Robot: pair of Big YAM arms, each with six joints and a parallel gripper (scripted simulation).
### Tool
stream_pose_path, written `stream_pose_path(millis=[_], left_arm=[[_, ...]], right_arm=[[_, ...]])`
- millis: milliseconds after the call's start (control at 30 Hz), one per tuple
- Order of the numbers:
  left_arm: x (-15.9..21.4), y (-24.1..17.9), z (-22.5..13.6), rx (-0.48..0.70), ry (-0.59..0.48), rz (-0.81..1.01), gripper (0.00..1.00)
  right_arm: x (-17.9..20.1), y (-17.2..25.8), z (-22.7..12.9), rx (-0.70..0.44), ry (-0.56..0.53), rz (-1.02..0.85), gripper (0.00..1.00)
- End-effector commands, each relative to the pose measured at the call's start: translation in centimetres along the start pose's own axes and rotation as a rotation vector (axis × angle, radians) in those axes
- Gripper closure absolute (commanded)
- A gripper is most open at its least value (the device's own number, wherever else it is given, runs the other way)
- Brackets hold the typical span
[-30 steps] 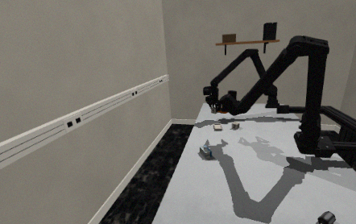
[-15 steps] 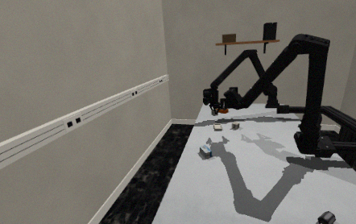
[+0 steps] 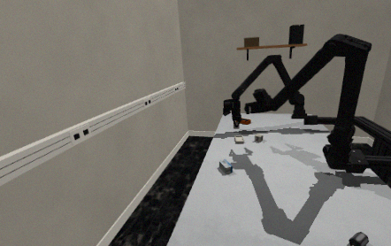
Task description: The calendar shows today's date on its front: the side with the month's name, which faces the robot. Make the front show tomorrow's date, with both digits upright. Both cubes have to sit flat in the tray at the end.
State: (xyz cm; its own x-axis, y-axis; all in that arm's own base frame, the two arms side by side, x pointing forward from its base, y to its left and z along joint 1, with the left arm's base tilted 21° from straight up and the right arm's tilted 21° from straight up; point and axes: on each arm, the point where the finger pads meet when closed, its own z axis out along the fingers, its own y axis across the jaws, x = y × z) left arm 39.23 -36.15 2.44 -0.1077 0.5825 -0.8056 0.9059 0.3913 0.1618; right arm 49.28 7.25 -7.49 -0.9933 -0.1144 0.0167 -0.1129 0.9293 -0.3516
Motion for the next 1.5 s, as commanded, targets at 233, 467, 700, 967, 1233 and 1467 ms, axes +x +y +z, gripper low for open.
stream_pose_path(millis=[233, 467, 700, 967, 1233, 1467], left_arm=[[-3.3, -3.9, -0.2, -0.124, 0.041, -0.082, 0.0], [-4.9, -5.9, -0.6, -0.228, 0.05, -0.114, 0.0], [-5.4, -6.8, -1.1, -0.293, 0.056, -0.11, 0.0], [-5.2, -3.3, 1.4, -0.273, 0.056, -0.035, 0.0], [-3.7, -1.2, 3.2, -0.183, 0.046, -0.001, 0.0], [-1.5, 1.2, 4.7, -0.08, 0.022, 0.036, 0.0]], right_arm=[[-0.4, -0.6, 1.2, 0.003, 0.014, 0.152, 0.6], [-0.7, -0.9, 1.0, 0.003, 0.002, 0.155, 0.6], [-0.5, -0.9, 1.4, 0.003, 0.011, 0.152, 0.6], [-0.5, -0.9, 1.4, 0.004, 0.013, 0.151, 0.6], [-0.5, -0.9, 1.4, 0.004, 0.013, 0.151, 0.6], [-0.5, -0.9, 1.4, 0.004, 0.013, 0.151, 0.6]])
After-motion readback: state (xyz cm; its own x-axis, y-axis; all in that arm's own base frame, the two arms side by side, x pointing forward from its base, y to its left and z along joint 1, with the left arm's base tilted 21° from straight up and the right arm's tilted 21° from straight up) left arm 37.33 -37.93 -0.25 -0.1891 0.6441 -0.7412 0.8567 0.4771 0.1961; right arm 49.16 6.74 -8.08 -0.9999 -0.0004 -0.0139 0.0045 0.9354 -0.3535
